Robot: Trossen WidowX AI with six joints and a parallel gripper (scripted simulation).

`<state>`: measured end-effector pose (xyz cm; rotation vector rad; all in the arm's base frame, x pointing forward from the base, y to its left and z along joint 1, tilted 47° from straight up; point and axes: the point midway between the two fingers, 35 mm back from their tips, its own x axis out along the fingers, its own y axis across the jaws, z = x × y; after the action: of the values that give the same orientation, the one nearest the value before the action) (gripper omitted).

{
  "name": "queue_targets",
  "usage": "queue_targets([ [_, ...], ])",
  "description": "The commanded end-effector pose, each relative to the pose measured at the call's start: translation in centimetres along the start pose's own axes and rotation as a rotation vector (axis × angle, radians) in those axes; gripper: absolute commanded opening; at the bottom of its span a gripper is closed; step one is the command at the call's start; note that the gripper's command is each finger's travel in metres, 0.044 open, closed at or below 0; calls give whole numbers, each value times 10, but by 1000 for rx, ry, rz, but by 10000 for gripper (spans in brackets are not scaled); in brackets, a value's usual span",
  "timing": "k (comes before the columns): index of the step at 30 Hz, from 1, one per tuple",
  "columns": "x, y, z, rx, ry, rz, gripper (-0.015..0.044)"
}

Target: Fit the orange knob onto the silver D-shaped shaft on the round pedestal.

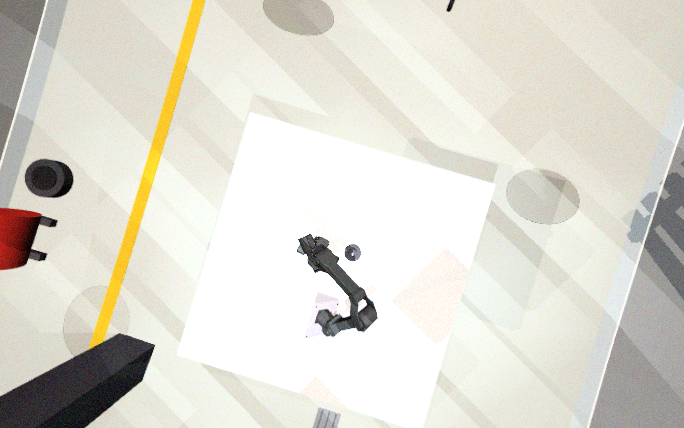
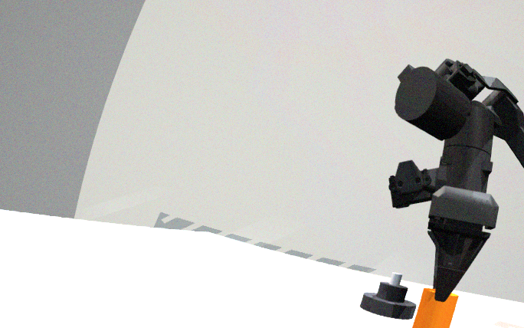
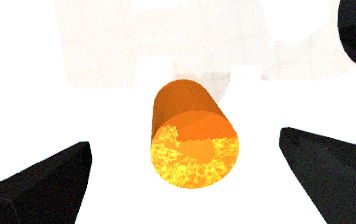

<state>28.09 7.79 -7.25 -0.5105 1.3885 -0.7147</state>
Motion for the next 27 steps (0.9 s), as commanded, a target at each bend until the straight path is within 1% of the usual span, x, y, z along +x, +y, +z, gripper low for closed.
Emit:
queue_targets([
  [1, 8, -1, -2, -10, 1, -6, 440],
  [27, 47, -3, -3, -9, 1, -10, 440],
])
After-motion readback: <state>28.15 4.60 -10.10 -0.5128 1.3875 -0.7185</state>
